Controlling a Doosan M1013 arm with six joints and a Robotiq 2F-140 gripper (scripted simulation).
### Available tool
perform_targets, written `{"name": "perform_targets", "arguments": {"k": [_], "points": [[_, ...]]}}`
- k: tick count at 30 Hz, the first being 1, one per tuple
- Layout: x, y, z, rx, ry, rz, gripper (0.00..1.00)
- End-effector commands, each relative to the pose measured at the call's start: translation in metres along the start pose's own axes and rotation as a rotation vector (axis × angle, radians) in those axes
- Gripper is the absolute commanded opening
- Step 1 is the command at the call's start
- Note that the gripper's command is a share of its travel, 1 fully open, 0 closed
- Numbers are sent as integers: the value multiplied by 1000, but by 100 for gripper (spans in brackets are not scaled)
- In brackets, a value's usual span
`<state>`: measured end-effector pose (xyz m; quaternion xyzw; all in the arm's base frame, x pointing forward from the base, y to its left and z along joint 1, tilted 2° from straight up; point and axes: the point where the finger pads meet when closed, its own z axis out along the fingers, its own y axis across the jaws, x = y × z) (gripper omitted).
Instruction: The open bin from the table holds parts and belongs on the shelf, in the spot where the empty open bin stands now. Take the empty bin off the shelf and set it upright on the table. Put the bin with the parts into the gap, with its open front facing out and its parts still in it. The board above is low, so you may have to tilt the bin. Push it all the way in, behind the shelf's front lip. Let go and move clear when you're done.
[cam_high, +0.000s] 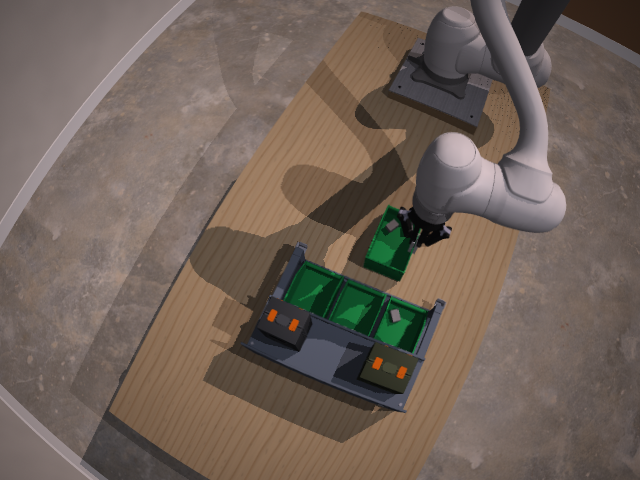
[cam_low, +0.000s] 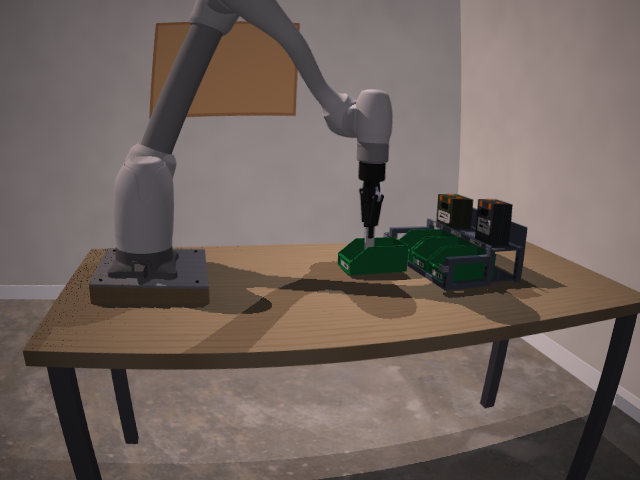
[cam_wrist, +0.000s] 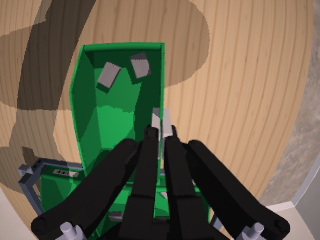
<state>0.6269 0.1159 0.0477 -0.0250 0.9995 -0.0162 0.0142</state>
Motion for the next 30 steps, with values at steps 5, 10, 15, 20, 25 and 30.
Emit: {"name": "perform_targets", "arguments": {"k": [5, 10, 15, 20, 25, 30], "points": [[0, 0, 0, 0, 0, 0, 10], [0, 0, 2, 0, 0, 0, 10], [0, 0, 6, 0, 0, 0, 10], [0, 0, 7, 0, 0, 0, 10], [0, 0, 7, 0, 0, 0, 10], [0, 0, 7, 0, 0, 0, 10]]}}
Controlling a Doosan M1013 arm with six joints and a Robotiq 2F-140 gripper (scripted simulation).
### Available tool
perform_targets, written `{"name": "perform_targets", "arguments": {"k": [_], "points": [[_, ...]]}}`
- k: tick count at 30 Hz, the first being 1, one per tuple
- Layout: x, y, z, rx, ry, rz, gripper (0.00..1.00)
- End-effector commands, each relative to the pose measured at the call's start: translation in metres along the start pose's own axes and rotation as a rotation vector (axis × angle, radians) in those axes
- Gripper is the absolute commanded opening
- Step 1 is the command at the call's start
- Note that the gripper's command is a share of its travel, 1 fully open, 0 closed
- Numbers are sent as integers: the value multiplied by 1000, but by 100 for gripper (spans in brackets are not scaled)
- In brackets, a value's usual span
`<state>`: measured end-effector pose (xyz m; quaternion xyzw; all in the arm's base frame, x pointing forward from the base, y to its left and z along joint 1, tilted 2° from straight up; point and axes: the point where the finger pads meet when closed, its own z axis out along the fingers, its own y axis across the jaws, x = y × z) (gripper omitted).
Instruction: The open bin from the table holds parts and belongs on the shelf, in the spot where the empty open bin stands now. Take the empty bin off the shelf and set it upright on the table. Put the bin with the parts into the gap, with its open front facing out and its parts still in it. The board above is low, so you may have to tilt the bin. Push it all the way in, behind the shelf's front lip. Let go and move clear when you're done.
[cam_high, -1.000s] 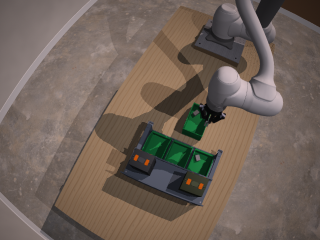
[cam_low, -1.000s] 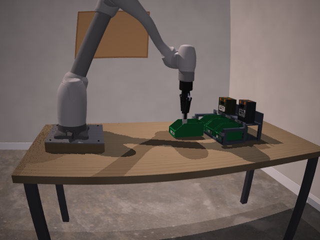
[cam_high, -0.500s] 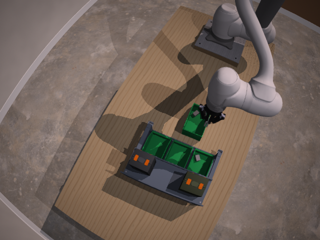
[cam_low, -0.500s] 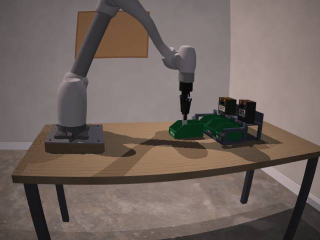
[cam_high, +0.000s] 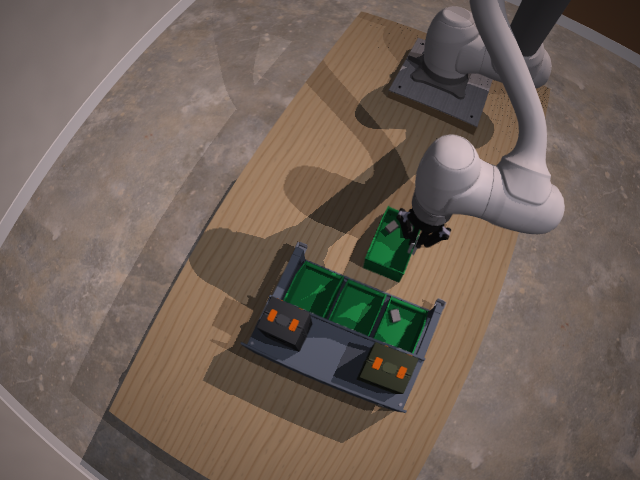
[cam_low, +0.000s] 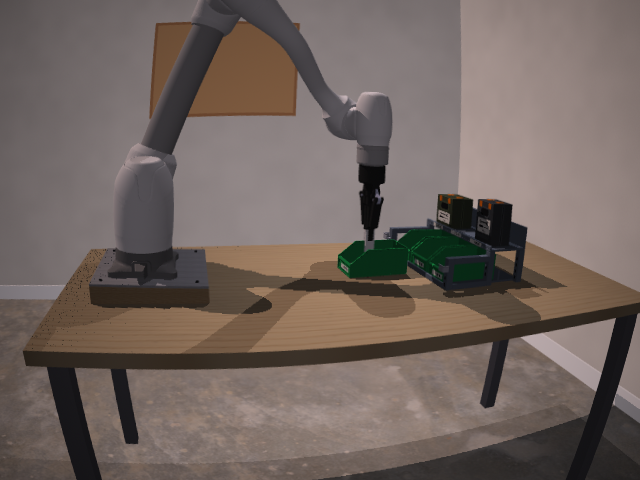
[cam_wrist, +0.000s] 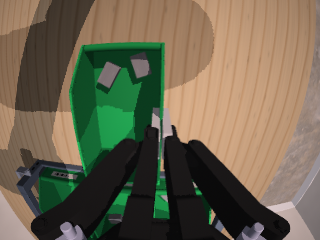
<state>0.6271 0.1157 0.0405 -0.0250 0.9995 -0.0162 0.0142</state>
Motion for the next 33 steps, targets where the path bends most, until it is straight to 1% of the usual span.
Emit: {"name": "perform_targets", "arguments": {"k": [1, 2, 3, 33], "points": [[0, 0, 0, 0, 0, 0, 10], [0, 0, 0, 0, 0, 0, 10], [0, 0, 0, 0, 0, 0, 24], [0, 0, 0, 0, 0, 0, 24]]}}
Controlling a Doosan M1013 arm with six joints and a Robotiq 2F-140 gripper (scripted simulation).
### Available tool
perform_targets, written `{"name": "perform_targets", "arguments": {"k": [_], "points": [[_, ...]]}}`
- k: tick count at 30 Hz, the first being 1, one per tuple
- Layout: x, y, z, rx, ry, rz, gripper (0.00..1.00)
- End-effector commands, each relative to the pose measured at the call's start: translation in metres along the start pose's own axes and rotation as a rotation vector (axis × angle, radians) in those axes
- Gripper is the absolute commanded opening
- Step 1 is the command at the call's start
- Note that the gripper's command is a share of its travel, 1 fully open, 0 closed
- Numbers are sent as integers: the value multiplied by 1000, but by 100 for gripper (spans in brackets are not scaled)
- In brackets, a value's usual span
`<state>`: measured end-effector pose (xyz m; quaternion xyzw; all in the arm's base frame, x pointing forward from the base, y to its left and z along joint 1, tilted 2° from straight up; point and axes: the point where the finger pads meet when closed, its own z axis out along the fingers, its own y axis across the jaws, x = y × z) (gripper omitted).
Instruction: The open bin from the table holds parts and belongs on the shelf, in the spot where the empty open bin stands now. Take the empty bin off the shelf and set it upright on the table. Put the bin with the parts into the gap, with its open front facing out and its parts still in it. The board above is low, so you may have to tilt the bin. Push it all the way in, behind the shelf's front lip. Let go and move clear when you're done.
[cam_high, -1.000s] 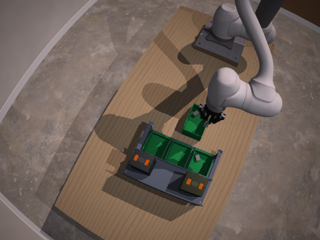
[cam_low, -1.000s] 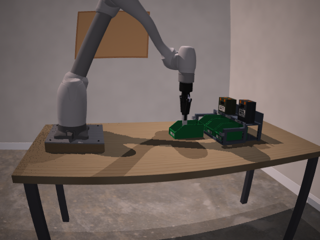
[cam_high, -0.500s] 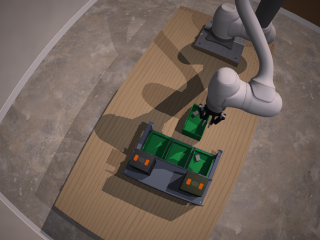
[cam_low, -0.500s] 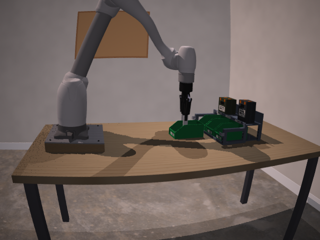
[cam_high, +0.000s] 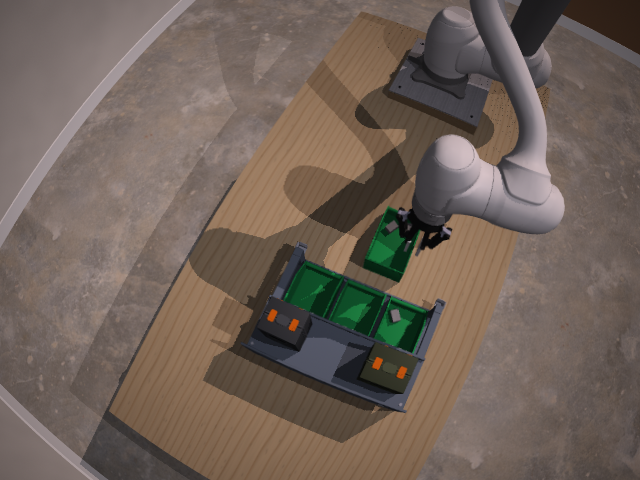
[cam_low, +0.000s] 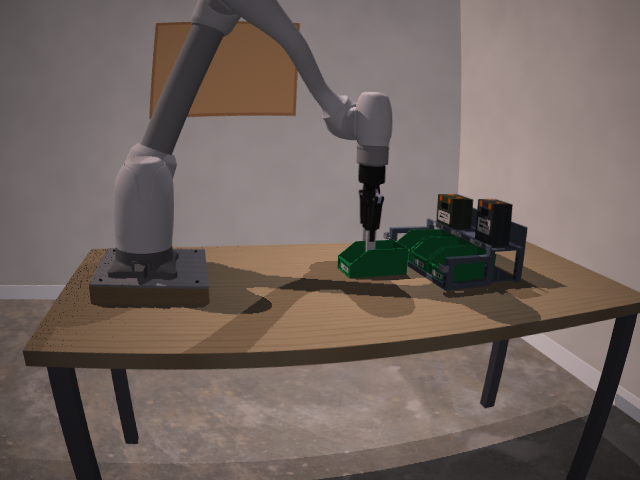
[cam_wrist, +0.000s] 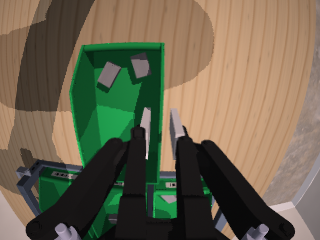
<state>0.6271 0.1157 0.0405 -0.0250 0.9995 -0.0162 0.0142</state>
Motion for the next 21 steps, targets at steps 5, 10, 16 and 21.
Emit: {"name": "perform_targets", "arguments": {"k": [5, 10, 16, 21], "points": [[0, 0, 0, 0, 0, 0, 24], [0, 0, -1, 0, 0, 0, 24], [0, 0, -2, 0, 0, 0, 24], [0, 0, -5, 0, 0, 0, 24]]}}
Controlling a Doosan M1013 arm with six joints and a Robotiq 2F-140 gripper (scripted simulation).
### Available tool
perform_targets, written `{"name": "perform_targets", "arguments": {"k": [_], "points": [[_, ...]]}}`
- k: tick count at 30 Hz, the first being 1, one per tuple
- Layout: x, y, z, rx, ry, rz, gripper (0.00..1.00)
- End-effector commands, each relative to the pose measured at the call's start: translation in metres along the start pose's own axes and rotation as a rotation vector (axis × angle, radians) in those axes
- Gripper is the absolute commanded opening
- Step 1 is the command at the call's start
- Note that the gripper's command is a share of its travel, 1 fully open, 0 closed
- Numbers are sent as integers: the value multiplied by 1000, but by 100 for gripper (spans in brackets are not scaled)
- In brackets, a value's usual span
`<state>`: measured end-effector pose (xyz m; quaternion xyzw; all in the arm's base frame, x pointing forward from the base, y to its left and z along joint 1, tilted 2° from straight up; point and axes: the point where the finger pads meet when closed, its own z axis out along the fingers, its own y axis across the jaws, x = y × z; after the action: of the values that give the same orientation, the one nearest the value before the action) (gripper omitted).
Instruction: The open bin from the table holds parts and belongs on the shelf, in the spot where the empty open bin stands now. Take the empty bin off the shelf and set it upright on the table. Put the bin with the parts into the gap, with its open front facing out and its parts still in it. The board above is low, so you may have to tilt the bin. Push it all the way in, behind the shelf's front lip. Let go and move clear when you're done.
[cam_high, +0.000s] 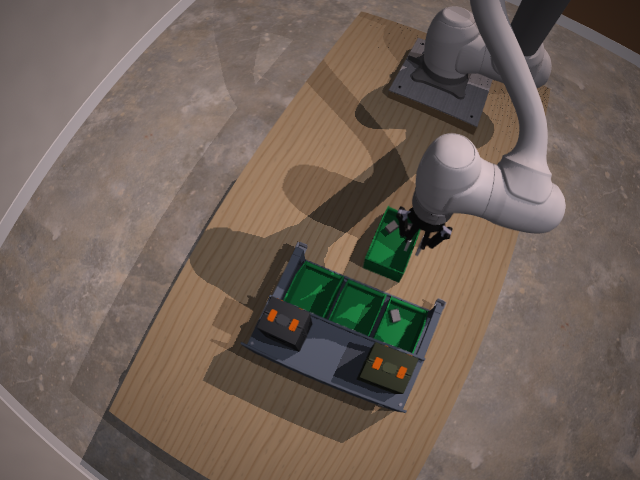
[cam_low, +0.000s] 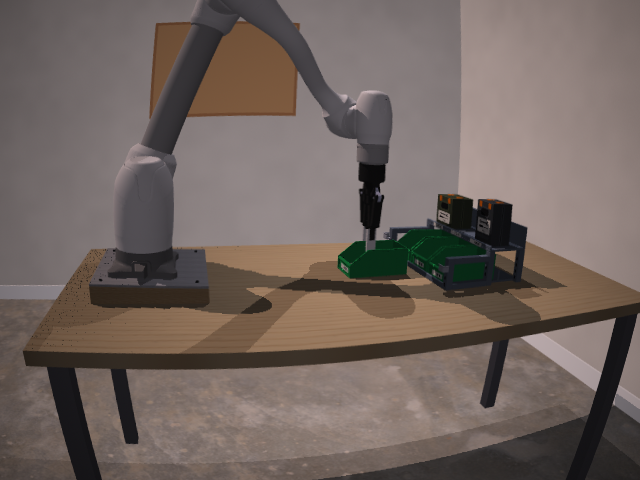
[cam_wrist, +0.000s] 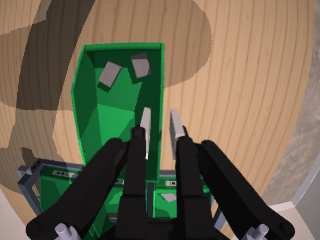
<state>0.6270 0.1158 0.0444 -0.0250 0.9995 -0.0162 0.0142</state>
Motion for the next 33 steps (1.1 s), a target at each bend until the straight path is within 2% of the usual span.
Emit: {"name": "perform_targets", "arguments": {"k": [1, 21, 33], "points": [[0, 0, -1, 0, 0, 0, 24], [0, 0, -19, 0, 0, 0, 24], [0, 0, -40, 0, 0, 0, 24]]}}
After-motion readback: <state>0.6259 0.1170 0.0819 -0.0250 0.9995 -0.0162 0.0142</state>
